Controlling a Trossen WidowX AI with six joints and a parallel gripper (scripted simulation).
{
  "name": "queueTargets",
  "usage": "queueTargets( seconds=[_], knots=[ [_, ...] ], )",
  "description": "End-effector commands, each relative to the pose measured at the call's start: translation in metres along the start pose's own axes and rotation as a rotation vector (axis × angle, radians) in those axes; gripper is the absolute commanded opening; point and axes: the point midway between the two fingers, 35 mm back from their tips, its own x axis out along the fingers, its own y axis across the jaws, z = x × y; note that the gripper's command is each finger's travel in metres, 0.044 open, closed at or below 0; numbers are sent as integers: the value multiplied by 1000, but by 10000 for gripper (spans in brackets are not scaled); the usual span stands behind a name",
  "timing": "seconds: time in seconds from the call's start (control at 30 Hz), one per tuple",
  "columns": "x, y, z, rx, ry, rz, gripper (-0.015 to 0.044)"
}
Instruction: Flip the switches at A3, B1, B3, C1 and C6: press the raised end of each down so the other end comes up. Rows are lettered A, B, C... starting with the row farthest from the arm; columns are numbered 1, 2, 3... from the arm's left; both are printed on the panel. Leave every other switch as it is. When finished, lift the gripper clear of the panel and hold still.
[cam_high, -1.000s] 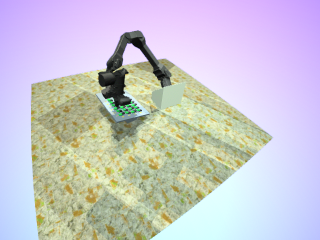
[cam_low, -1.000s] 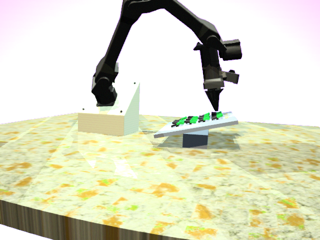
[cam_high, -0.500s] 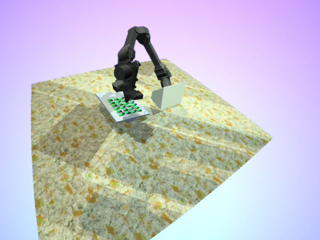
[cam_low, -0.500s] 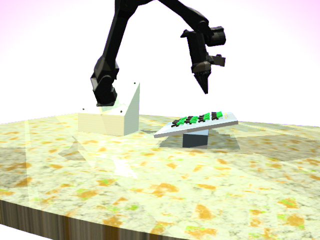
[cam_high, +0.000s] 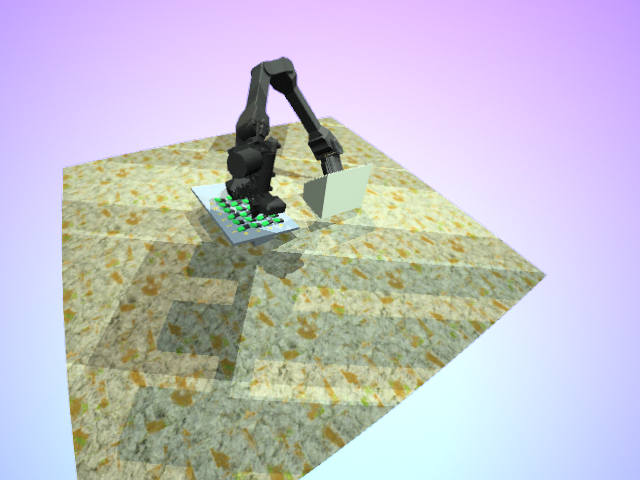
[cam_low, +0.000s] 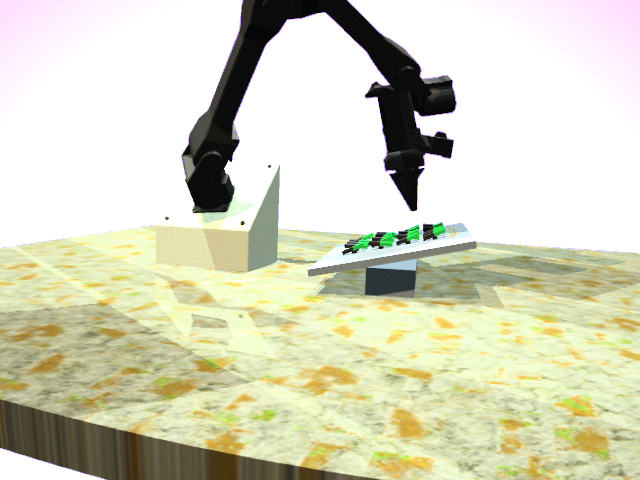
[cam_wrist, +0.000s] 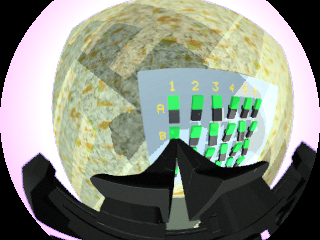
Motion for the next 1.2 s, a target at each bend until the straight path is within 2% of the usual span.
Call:
queueTargets(
  seconds=[0.0,0.43,1.17],
  knots=[
    [9,-1,-3,-9,9,-8,0],
    [23,-1,-2,-9,9,-8,0],
    [23,-1,-2,-9,9,-8,0]
  ],
)
